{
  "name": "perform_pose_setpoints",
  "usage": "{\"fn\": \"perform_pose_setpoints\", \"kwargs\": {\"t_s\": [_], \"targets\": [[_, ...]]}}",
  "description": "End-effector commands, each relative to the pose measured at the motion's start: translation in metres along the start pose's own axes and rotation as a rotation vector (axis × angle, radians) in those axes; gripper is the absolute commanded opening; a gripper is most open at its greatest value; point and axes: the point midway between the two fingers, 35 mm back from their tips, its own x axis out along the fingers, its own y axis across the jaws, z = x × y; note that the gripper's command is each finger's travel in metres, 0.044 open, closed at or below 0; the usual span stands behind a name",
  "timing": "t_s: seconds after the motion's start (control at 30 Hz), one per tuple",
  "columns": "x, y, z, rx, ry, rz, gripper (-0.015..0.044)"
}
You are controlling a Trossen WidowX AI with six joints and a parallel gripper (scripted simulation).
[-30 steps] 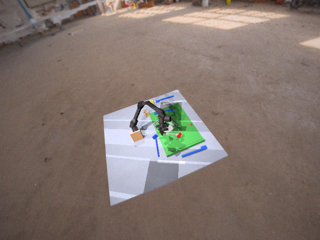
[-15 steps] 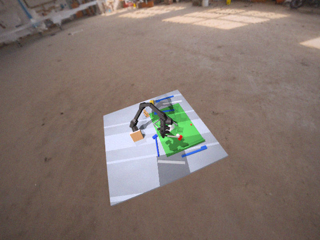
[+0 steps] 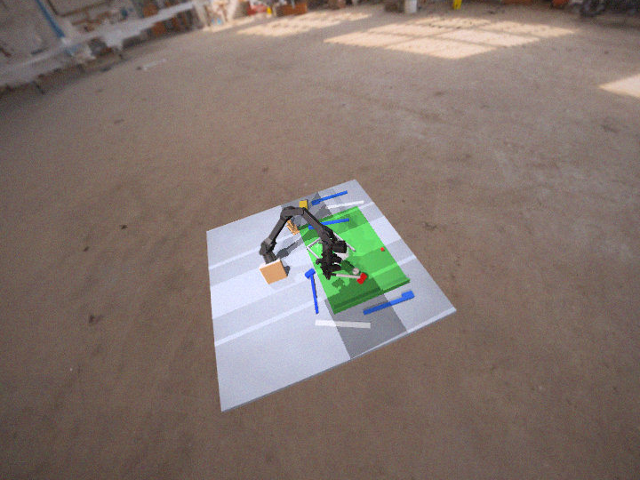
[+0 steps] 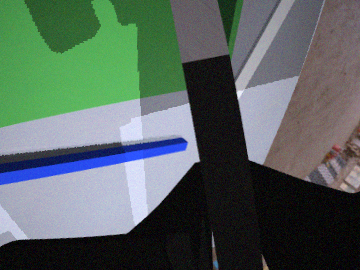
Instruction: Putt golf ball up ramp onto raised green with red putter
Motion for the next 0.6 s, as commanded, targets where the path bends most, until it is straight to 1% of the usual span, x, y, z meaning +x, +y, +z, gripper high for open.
{"fn": "perform_pose_setpoints", "kwargs": {"t_s": [0.0, 0.33, 0.57], "targets": [[0.0, 0.0, 0.0, 0.0, 0.0, 0.0, 0.0], [0.001, -0.002, 0.001, 0.0, 0.0, 0.0, 0.0], [0.008, -0.021, 0.007, 0.003, -0.006, -0.006, 0.0]]}}
